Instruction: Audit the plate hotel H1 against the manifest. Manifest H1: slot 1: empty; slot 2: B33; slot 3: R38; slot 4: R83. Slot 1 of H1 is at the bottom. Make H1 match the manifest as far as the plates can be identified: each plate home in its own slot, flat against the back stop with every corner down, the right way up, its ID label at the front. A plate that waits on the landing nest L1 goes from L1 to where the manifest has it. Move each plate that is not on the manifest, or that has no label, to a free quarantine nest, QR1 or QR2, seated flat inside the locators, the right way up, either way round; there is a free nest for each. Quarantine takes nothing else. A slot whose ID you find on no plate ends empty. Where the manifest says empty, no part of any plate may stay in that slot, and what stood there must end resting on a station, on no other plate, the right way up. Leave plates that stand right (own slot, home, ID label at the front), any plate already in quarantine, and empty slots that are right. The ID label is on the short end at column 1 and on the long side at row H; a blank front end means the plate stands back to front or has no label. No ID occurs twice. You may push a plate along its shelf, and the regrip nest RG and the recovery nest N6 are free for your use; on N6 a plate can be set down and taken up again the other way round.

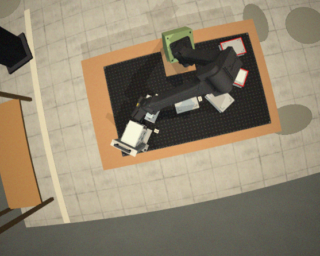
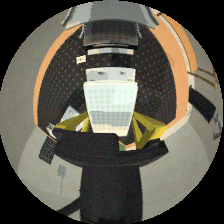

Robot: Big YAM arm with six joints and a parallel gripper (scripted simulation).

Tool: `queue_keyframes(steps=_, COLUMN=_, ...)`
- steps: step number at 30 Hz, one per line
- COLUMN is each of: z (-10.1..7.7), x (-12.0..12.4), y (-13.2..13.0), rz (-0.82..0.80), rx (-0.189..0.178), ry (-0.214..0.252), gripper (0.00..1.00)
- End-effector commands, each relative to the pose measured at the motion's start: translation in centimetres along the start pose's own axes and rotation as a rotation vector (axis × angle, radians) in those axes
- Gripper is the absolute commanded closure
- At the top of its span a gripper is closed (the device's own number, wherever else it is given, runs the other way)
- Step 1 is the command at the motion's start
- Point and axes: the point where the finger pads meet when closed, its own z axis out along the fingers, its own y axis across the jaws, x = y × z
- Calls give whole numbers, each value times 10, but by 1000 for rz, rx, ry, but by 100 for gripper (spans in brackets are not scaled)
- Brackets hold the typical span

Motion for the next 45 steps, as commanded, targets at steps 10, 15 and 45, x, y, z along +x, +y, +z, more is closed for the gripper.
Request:
queue_keyframes(steps=10, z=-29, x=-29, y=-4, rz=-35, rx=22, ry=-64, gripper=14)
queue_keyframes(steps=15, z=-41, x=-28, y=-3, rz=-35, rx=21, ry=-64, gripper=14)
queue_keyframes(steps=45, z=-114, x=-27, y=-1, rz=-41, rx=29, ry=-66, gripper=14)
